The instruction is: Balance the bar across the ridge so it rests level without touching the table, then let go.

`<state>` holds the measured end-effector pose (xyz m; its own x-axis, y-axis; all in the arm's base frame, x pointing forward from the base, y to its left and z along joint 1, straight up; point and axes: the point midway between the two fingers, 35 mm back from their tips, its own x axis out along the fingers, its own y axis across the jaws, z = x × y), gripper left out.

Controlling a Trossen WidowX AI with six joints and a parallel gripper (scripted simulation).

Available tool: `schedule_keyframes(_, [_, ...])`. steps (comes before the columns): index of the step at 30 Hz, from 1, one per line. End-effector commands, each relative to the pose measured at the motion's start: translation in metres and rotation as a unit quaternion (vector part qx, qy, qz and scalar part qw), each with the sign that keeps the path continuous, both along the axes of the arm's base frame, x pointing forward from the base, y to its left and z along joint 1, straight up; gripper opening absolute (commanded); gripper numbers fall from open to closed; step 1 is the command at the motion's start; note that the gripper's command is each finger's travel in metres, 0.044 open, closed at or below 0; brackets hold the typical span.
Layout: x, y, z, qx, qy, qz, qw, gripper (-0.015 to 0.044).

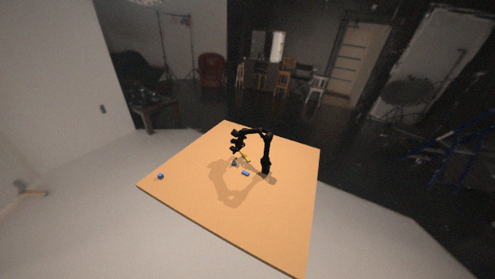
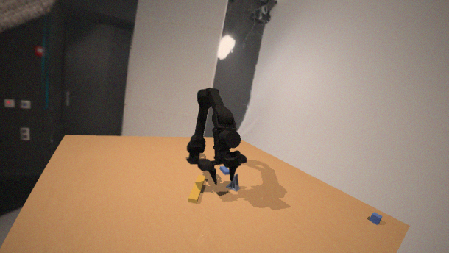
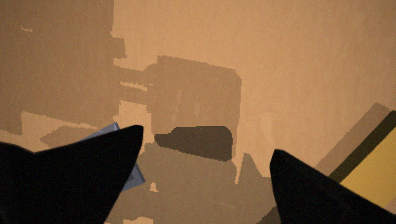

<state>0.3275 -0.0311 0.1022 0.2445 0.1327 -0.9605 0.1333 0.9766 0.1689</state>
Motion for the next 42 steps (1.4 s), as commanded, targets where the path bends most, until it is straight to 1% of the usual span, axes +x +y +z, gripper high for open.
schedule_keyframes(1, [-0.006,-0.025,0.003,-0.011,0.034,-0.065,0.997,0.0315])
schedule_keyframes(12, [-0.039,-0.085,0.017,-0.037,0.120,-0.236,0.964,0.0315])
schedule_keyframes(18, [-0.040,-0.086,0.014,-0.038,0.121,-0.239,0.963,0.0315])
schedule_keyframes(26, [-0.039,-0.087,-0.027,-0.038,0.121,-0.239,0.963,0.0315])
schedule_keyframes(34, [-0.039,-0.087,-0.029,-0.038,0.121,-0.239,0.963,0.0315])
schedule_keyframes(42, [-0.038,-0.087,-0.041,-0.038,0.121,-0.239,0.963,0.0315])
